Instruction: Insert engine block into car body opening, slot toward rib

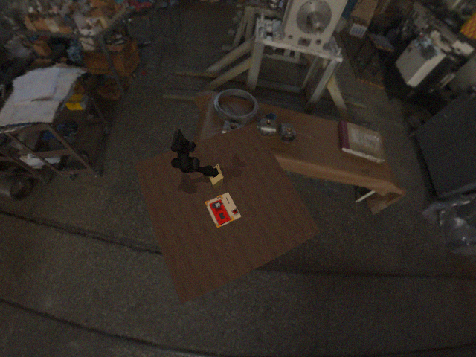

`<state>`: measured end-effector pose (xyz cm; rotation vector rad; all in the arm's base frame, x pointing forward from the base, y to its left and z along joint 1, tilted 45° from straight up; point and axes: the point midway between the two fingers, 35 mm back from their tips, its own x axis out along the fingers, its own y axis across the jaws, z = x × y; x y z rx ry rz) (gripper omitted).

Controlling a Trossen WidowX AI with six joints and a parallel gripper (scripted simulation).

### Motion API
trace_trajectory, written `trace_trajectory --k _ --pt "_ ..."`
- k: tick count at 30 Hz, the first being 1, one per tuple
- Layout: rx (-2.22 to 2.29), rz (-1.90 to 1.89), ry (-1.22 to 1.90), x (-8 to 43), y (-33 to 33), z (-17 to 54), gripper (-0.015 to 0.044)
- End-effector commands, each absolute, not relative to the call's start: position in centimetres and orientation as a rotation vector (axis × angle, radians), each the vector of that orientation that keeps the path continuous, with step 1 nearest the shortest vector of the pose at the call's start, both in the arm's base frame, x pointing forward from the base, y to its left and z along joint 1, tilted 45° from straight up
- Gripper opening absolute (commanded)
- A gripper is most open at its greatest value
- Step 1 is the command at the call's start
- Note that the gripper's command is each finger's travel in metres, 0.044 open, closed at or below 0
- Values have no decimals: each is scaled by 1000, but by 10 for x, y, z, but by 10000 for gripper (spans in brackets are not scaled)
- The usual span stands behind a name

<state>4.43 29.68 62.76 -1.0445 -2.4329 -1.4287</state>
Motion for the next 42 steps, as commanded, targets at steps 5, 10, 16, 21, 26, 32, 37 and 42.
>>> trace_trajectory --k 5,10,16,21,26,32,37,42 --pt "-1102 -1345 -2410 57 304 629 440" --pt "-1220 -1182 -2354 85 320 628 440" --pt "-1366 -992 -2267 122 338 623 440" --pt "-1491 -839 -2181 155 352 613 440" --pt "-1616 -689 -2084 189 364 599 440" --pt "-1762 -510 -1954 230 375 576 440" --pt "-1868 -349 -1839 262 380 552 440" --pt "-1973 -195 -1712 293 382 524 440"
